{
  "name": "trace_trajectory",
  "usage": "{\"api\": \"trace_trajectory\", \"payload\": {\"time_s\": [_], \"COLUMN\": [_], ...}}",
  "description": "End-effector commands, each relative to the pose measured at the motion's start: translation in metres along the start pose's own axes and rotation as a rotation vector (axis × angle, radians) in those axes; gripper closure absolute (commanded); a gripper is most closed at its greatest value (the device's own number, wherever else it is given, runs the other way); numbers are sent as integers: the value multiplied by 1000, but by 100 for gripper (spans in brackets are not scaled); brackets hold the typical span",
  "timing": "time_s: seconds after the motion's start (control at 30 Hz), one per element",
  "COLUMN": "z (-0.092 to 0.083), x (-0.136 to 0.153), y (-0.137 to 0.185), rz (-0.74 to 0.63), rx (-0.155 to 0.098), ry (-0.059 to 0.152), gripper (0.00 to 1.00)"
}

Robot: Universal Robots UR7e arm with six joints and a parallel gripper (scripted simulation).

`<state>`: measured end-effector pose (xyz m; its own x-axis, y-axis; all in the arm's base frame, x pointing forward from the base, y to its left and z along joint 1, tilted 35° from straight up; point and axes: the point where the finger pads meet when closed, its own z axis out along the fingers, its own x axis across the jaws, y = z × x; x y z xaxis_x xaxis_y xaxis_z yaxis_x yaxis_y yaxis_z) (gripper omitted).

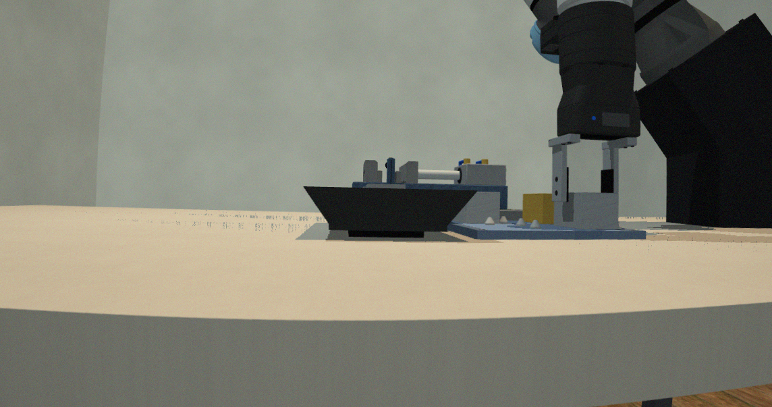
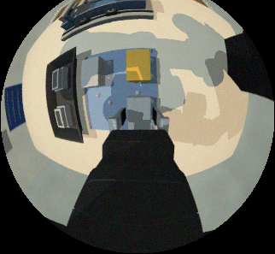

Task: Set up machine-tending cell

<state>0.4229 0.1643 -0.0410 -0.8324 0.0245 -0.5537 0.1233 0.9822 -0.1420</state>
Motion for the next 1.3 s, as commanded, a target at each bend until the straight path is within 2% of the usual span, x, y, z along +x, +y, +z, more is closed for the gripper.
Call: {"api": "trace_trajectory", "payload": {"time_s": [0.0, 1.0, 1.03, 1.27], "z": [1, 1, 1, 1], "x": [-2, -2, -2, -2], "y": [1, 1, 1, 1], "rz": [1, 1, 1, 1], "rx": [-1, -1, -1, -1], "ry": [-2, -2, -2, -2], "gripper": [0, 0, 100, 100]}}
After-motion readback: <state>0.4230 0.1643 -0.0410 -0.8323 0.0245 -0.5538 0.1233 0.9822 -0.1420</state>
